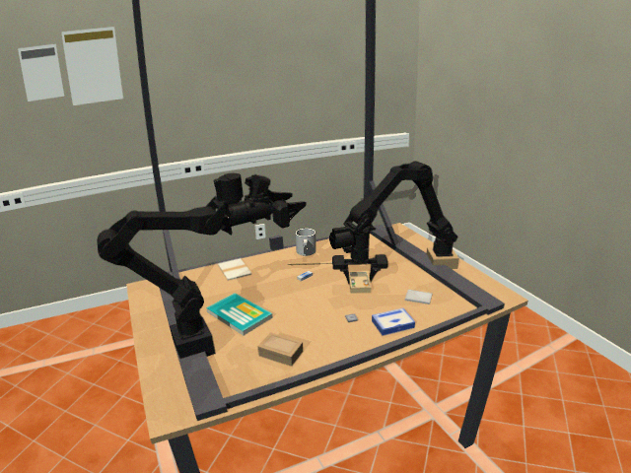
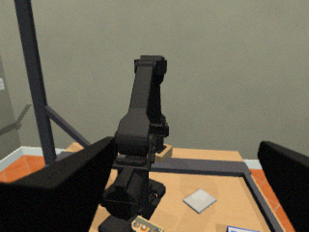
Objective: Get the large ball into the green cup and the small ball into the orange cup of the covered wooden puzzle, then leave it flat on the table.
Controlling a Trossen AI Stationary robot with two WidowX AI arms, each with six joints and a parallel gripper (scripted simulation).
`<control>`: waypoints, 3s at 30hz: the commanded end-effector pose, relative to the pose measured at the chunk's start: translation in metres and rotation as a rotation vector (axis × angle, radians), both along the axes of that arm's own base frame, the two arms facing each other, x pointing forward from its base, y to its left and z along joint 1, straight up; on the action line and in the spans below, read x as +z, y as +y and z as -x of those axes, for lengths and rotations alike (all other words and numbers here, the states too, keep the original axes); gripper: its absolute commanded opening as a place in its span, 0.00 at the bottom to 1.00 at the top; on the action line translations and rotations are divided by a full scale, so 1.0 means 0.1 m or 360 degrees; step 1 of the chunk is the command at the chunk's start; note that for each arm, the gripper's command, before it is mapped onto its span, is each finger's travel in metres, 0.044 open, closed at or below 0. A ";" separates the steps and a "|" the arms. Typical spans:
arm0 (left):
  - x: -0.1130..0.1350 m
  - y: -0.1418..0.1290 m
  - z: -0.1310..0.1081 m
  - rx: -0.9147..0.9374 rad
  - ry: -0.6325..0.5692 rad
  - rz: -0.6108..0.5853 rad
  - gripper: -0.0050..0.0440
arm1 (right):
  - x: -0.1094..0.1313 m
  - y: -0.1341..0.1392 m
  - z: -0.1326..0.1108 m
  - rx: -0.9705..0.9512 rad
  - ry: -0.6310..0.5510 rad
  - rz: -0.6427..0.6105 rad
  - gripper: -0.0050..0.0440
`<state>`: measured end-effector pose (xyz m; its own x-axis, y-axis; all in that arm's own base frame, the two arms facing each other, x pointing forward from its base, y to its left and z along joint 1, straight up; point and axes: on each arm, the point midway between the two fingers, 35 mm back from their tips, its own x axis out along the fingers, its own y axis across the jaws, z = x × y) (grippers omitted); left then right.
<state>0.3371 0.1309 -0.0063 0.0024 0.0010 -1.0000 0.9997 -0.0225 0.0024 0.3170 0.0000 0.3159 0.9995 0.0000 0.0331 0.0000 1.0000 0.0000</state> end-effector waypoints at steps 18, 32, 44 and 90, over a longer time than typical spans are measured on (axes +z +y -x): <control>0.11 0.01 -0.06 0.0002 -0.0054 -0.0024 0.91 | 0.07 0.00 0.01 0.0000 -0.0027 0.0000 0.92; 0.20 0.03 -0.09 0.0002 -0.0080 -0.0034 0.91 | 0.07 0.00 0.01 0.0000 -0.0027 0.0000 0.92; 0.58 0.04 -0.12 0.0002 -0.0089 -0.0037 0.91 | 0.07 0.00 0.01 0.0000 -0.0027 0.0000 0.92; 1.93 -0.59 -0.39 0.1176 -0.1326 0.0250 0.91 | 0.15 0.00 0.03 0.0000 -0.0058 0.0000 0.92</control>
